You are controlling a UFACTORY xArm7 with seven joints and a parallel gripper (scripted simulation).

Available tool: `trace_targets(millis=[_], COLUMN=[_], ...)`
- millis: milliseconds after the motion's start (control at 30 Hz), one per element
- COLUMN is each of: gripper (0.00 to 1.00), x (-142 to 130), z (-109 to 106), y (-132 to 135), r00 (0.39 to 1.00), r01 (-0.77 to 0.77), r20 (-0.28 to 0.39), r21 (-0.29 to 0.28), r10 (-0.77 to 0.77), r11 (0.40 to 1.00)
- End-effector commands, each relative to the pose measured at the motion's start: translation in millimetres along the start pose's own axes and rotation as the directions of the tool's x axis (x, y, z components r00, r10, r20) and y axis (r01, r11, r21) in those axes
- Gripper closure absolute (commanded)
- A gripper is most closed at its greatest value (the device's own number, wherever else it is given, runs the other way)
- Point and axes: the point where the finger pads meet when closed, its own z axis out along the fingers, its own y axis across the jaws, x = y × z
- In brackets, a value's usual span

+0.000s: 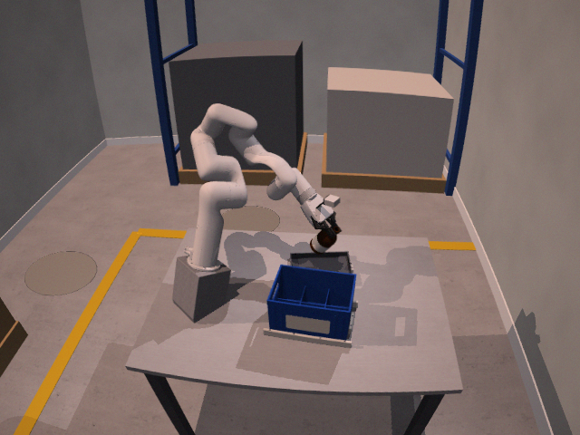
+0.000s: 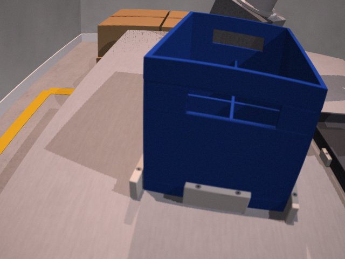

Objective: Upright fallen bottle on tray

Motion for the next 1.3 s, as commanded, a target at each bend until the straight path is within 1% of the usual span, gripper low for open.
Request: trace_targets(millis=[0, 100, 600, 933, 1267], gripper=[1.0, 1.0, 1.0, 1.0, 1.0], x=[1.0, 1.0, 0.4, 0.2, 0.2], z=[-0.8, -1.0, -1.3, -0.9, -0.8], y=[-1.1, -1.2, -0.7, 0.0, 0.1], r00=[1.0, 1.0, 0.992, 0.988, 0.988], r01=[-0.003, -0.003, -0.003, -0.002, -0.002], r20=[-0.022, -0.029, -0.128, -0.152, -0.154], r21=[0.001, 0.001, 0.002, 0.002, 0.002], r10=[0.003, 0.003, 0.003, 0.003, 0.003], r11=[1.0, 1.0, 1.0, 1.0, 1.0])
